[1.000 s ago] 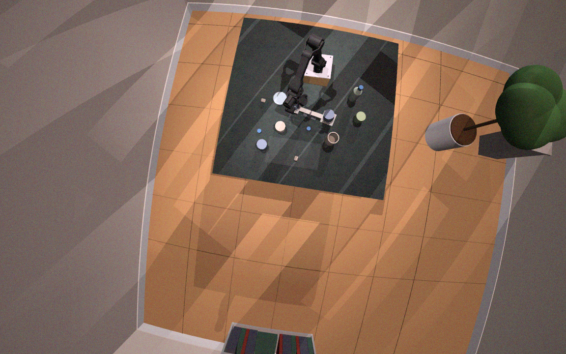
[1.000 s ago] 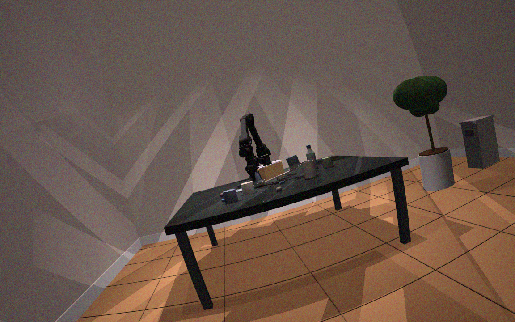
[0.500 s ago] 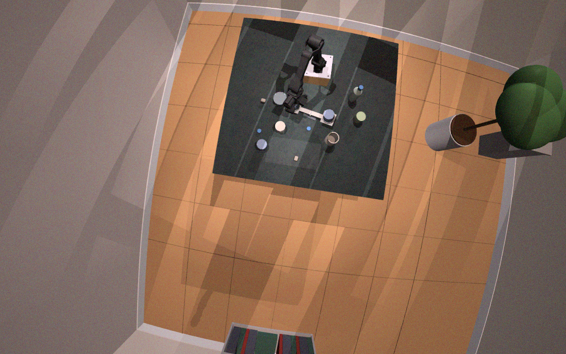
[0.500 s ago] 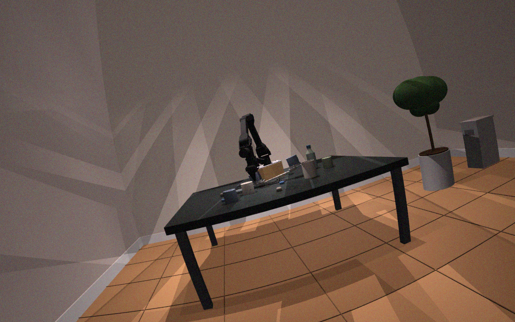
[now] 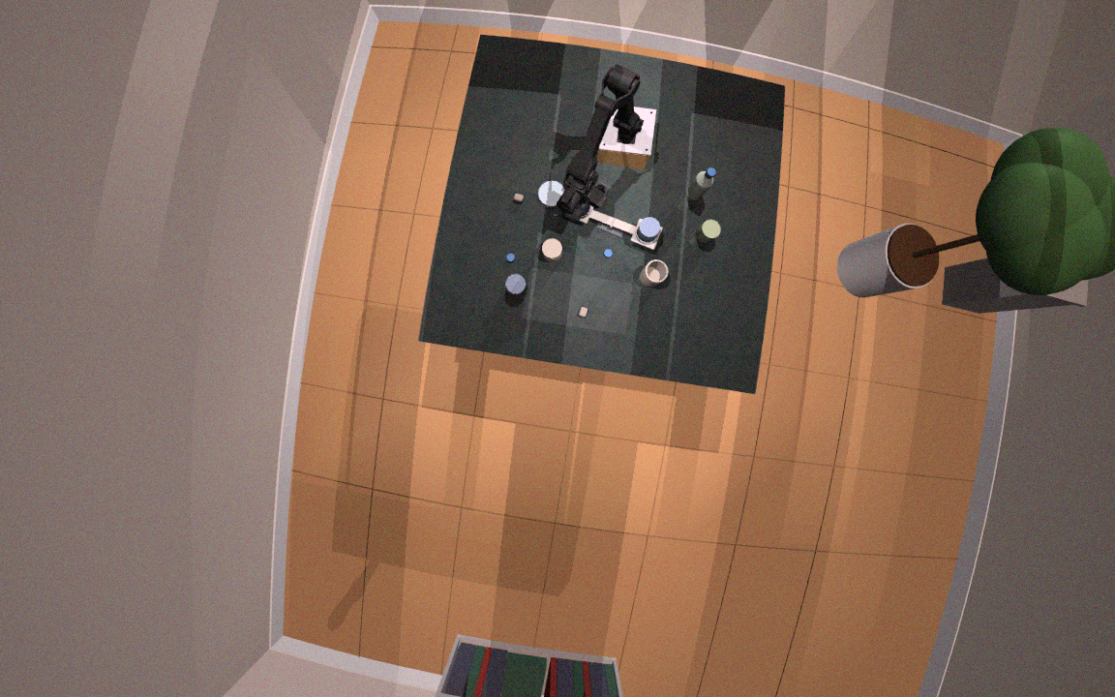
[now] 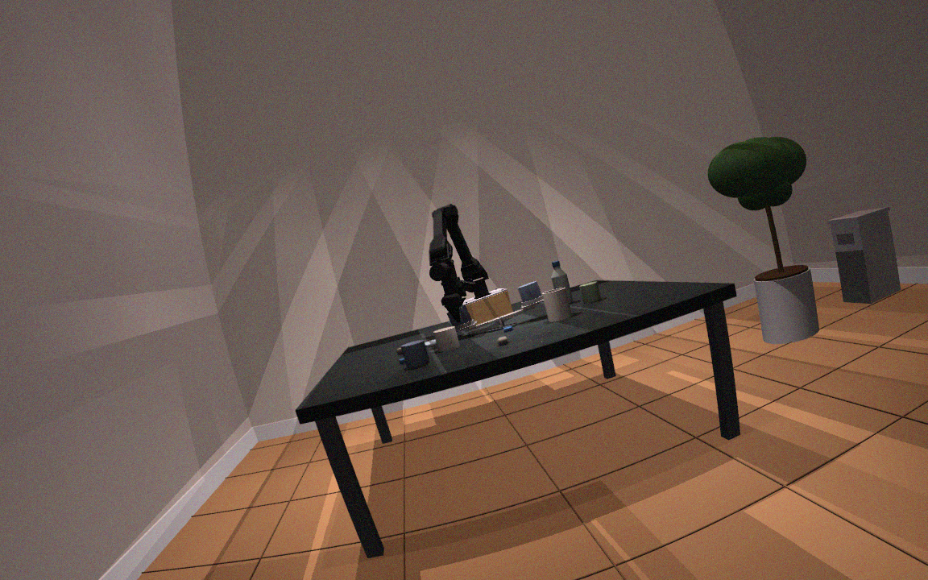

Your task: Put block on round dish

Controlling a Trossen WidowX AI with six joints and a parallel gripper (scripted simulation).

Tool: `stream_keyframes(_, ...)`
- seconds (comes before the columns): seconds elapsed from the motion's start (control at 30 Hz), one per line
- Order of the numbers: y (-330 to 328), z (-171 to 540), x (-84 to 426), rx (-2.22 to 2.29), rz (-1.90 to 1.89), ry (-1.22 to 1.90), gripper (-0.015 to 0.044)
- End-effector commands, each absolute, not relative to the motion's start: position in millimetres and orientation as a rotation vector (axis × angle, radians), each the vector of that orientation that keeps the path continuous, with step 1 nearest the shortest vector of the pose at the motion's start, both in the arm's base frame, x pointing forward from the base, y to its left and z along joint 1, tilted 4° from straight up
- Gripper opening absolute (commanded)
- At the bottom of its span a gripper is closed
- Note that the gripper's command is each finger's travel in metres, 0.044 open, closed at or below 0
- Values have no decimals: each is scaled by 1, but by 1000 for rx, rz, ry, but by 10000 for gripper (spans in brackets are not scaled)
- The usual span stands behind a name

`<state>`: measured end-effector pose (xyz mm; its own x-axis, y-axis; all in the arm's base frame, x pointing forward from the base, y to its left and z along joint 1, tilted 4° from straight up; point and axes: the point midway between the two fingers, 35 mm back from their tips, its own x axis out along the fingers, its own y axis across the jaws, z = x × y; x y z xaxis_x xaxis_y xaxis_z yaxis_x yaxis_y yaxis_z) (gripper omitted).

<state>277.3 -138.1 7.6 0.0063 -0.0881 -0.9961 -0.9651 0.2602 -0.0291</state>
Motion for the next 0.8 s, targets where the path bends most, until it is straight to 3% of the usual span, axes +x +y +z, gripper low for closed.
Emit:
stream_keyframes(0.0, -138, 15, 280, -1085, 947, 1363, 0)
stream_keyframes(0.77, -137, 43, 283, -1085, 947, 1363, 0)
